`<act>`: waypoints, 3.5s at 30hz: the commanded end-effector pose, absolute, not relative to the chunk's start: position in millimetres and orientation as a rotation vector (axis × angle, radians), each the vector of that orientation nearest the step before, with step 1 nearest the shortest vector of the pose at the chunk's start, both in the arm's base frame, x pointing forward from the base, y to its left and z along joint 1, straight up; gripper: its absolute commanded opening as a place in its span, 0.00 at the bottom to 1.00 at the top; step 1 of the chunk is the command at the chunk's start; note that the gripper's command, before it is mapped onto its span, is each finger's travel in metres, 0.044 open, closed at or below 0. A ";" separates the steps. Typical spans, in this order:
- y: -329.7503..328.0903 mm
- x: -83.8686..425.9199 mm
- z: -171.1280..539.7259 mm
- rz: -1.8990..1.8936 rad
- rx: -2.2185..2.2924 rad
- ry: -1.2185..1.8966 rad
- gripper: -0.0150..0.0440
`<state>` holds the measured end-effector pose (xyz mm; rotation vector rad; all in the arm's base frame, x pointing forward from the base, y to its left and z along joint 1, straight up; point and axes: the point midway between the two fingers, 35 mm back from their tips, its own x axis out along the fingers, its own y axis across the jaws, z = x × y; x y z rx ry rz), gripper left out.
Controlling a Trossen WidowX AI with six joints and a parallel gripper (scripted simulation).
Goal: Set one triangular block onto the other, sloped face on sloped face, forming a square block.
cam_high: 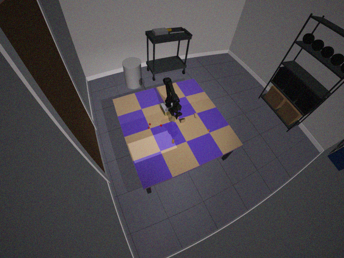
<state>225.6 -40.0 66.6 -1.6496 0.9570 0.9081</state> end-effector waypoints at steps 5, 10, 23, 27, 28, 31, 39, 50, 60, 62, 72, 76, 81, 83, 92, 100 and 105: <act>-40.6 228.9 69.7 0.786 -1.412 1.038 0.25; -41.0 229.4 70.0 0.704 -1.253 1.091 0.25; -42.0 230.8 70.7 0.480 -0.839 1.211 0.25; -42.4 231.2 70.9 0.408 -0.712 1.243 0.25; -42.5 231.3 71.0 0.389 -0.680 1.251 0.25; -42.7 231.7 71.2 0.334 -0.586 1.272 0.25; -43.3 232.6 71.7 0.180 -0.334 1.323 0.25; -44.2 233.9 72.5 -0.045 0.009 1.373 0.25; -38.6 233.7 75.0 -0.098 0.087 1.383 0.25; -30.9 232.6 78.0 -0.097 0.088 1.384 0.25; 5.5 222.9 92.6 -0.095 0.091 1.391 0.25; 18.8 217.2 98.4 -0.094 0.092 1.392 0.25; 34.3 208.3 105.5 -0.093 0.093 1.392 0.25; 40.0 204.3 108.3 -0.093 0.093 1.392 0.25; 62.8 184.3 120.5 -0.091 0.095 1.390 0.25; 72.3 174.9 123.6 -0.090 0.096 1.387 0.25; 73.0 186.4 102.9 -0.090 0.096 1.386 0.25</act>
